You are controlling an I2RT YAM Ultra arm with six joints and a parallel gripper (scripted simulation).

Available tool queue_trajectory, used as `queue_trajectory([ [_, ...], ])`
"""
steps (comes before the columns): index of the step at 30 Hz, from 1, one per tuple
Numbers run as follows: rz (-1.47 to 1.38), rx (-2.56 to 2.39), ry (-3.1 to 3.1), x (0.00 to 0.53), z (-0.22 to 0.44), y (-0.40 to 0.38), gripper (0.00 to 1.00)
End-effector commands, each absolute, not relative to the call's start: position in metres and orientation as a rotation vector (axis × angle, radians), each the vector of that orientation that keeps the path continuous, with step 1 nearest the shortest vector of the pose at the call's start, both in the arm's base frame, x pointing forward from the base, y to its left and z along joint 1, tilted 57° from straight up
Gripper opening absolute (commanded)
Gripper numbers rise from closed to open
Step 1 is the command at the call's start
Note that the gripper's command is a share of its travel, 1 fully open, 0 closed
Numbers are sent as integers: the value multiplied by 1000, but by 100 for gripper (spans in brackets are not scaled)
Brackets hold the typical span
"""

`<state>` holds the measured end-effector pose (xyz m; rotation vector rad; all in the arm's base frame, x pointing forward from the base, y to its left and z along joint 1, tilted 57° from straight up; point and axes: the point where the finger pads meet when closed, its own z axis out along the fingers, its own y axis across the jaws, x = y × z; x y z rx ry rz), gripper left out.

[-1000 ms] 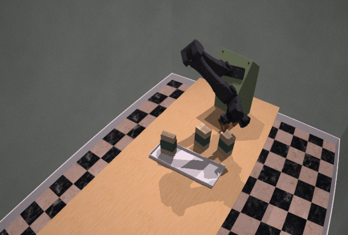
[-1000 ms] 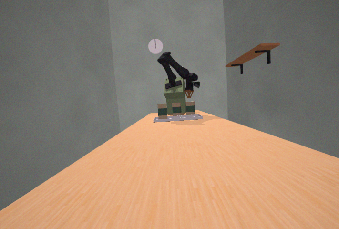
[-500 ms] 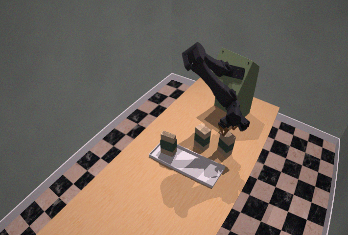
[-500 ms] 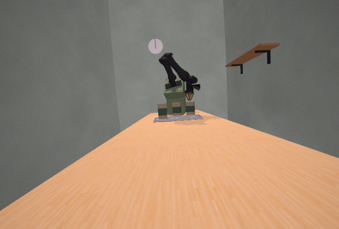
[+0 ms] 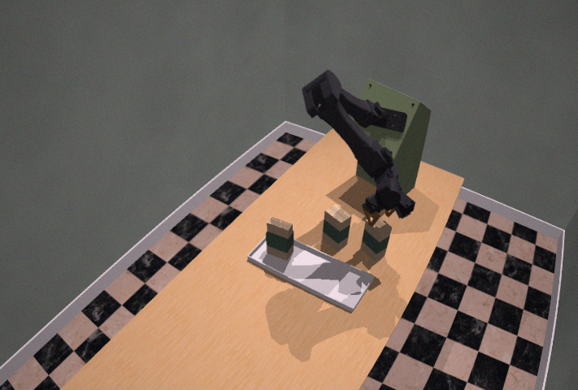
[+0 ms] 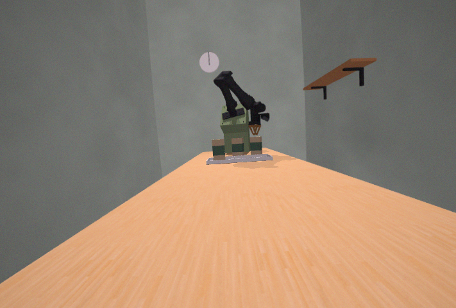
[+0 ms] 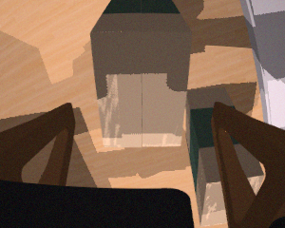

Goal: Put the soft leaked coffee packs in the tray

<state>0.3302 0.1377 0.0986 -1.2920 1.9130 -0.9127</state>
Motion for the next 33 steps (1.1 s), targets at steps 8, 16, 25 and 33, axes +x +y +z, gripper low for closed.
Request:
queue_trajectory([
  [8, -891, -1297, 1895, 329, 100, 142, 79],
  [16, -889, -1299, 1894, 330, 100, 145, 79],
  [25, -875, -1276, 1886, 333, 108, 151, 79],
  [33, -875, -1277, 1885, 334, 107, 152, 79],
])
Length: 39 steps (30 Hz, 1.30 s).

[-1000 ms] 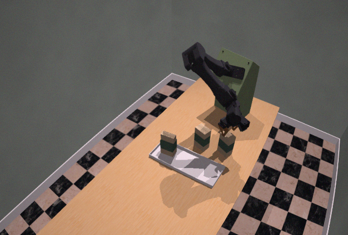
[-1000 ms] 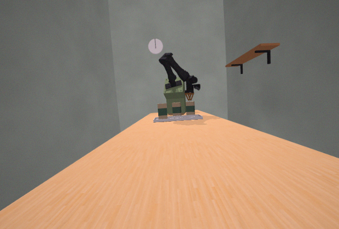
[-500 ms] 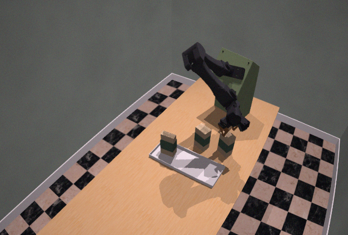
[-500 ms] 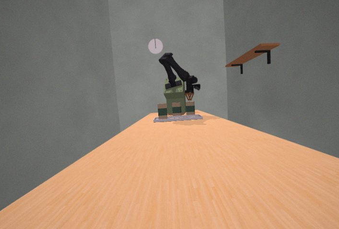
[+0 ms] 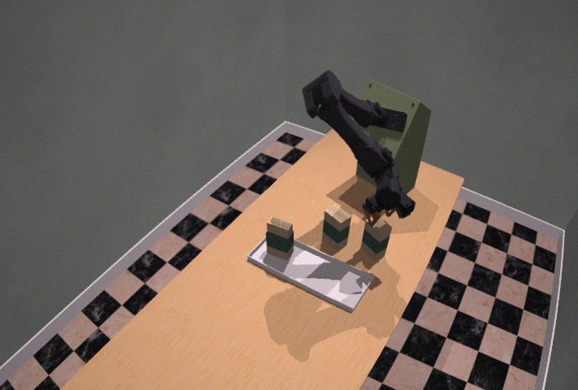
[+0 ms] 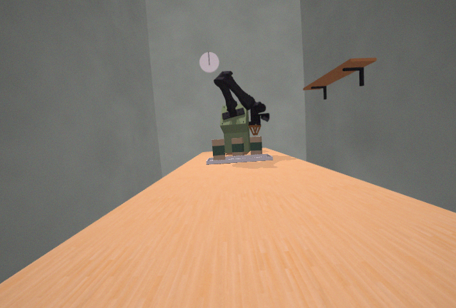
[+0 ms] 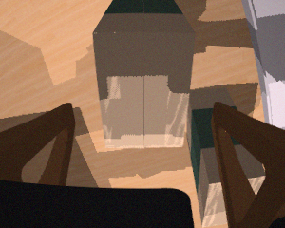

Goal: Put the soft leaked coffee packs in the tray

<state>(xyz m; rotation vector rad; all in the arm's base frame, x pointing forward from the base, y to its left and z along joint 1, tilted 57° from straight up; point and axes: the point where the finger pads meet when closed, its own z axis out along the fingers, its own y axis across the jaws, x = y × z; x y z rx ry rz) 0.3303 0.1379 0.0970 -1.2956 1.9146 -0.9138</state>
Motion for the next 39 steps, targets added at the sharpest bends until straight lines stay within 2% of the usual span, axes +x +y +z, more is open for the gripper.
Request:
queue_trajectory([
  [1, -878, -1282, 1886, 335, 105, 152, 79],
  [26, -897, -1281, 1900, 373, 79, 137, 79],
  [39, -887, -1278, 1882, 375, 82, 141, 79],
])
